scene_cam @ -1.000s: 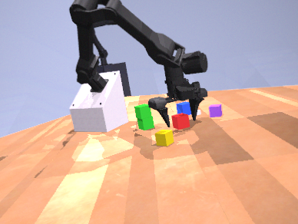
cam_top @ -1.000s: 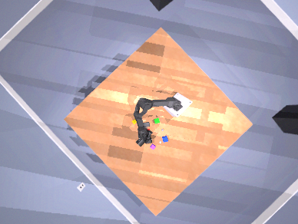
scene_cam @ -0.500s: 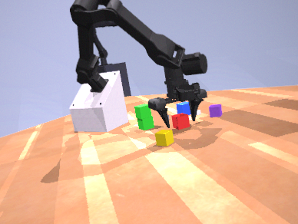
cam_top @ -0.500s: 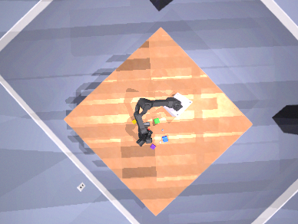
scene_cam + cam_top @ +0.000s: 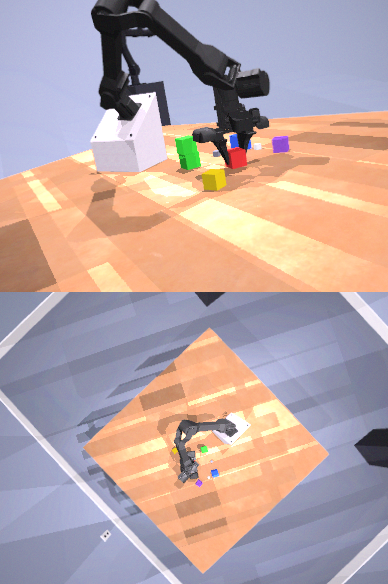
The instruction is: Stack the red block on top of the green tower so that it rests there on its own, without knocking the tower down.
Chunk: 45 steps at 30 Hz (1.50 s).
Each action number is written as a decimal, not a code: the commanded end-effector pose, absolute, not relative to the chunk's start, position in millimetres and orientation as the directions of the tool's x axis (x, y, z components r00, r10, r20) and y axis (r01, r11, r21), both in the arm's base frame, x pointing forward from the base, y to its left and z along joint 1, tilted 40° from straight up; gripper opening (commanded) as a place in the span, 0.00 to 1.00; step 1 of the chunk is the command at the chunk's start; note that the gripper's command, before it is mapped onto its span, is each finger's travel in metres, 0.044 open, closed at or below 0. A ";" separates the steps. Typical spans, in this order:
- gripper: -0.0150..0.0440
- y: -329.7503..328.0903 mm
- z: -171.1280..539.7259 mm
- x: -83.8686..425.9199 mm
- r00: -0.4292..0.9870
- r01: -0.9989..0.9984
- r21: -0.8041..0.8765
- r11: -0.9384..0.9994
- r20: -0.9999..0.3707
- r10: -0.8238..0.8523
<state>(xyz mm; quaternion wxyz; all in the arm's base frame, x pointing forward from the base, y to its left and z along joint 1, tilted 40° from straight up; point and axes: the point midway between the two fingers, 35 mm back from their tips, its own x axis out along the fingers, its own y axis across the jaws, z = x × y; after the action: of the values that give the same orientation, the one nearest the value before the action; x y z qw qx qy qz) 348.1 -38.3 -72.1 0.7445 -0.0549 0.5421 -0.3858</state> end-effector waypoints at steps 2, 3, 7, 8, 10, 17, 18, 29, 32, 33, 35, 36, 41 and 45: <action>0.44 -37.6 -71.1 347.8 0.116 0.517 -0.499 0.696 -0.765 -0.634; 0.40 -36.3 -69.6 347.7 0.115 0.516 -0.499 0.696 -0.765 -0.634; 0.25 -26.9 -58.9 346.6 0.113 0.513 -0.502 0.696 -0.765 -0.634; 0.25 -23.9 -55.4 346.1 0.113 0.513 -0.502 0.696 -0.765 -0.635; 0.25 -16.5 -46.7 344.8 0.112 0.511 -0.504 0.696 -0.764 -0.635; 0.25 6.4 -19.6 341.0 0.111 0.510 -0.504 0.697 -0.765 -0.634; 0.25 9.8 -15.5 340.4 0.111 0.510 -0.503 0.697 -0.765 -0.634; 0.25 36.9 16.8 335.6 0.111 0.510 -0.503 0.698 -0.766 -0.633; 0.25 36.1 13.2 334.9 0.110 0.502 -0.509 0.699 -0.764 -0.636; 0.25 37.5 14.9 334.6 0.110 0.508 -0.504 0.698 -0.766 -0.634; 0.25 38.0 15.7 333.8 0.111 0.510 -0.503 0.698 -0.766 -0.633; 0.25 37.9 16.1 331.9 0.111 0.510 -0.503 0.698 -0.767 -0.633; 0.25 35.6 19.0 312.5 0.110 0.509 -0.503 0.699 -0.767 -0.632; 0.25 32.9 20.9 296.5 0.109 0.510 -0.503 0.698 -0.767 -0.632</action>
<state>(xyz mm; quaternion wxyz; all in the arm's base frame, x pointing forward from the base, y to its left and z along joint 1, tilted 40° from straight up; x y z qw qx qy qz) 307.6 34.6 18.9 0.7418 -0.0602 0.5466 -0.3839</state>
